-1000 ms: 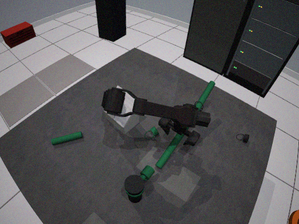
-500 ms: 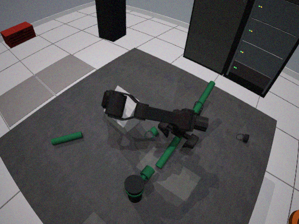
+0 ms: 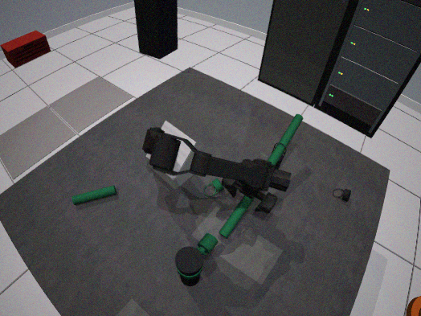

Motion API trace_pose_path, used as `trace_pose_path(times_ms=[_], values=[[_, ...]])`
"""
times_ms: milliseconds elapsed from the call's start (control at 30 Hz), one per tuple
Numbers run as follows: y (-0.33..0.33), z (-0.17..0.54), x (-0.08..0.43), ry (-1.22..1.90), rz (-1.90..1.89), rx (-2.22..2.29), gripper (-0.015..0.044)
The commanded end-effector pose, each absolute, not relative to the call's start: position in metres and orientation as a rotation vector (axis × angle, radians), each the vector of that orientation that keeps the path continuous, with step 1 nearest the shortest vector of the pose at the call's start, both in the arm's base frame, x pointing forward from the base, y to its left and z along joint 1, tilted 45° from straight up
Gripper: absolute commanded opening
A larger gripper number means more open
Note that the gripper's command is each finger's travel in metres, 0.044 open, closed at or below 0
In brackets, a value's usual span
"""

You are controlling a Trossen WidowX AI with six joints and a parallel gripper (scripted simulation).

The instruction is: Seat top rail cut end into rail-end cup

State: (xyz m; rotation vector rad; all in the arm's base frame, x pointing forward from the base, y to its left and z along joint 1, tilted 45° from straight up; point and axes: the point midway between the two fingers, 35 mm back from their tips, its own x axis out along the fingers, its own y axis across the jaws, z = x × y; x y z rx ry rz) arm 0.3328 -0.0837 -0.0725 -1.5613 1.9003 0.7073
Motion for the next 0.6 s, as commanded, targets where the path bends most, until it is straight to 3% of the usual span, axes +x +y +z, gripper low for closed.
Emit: trace_pose_path(times_ms=[0,33,400,567], values=[[-0.0883,-0.0768,0.331,1.901,0.709,-1.569,0.044],[-0.0885,-0.0769,0.331,1.901,0.709,-1.569,0.044],[-0.0884,-0.0771,0.3313,1.901,0.709,-1.569,0.0151],[-0.0884,-0.0771,0.3313,1.901,0.709,-1.569,0.0118]])
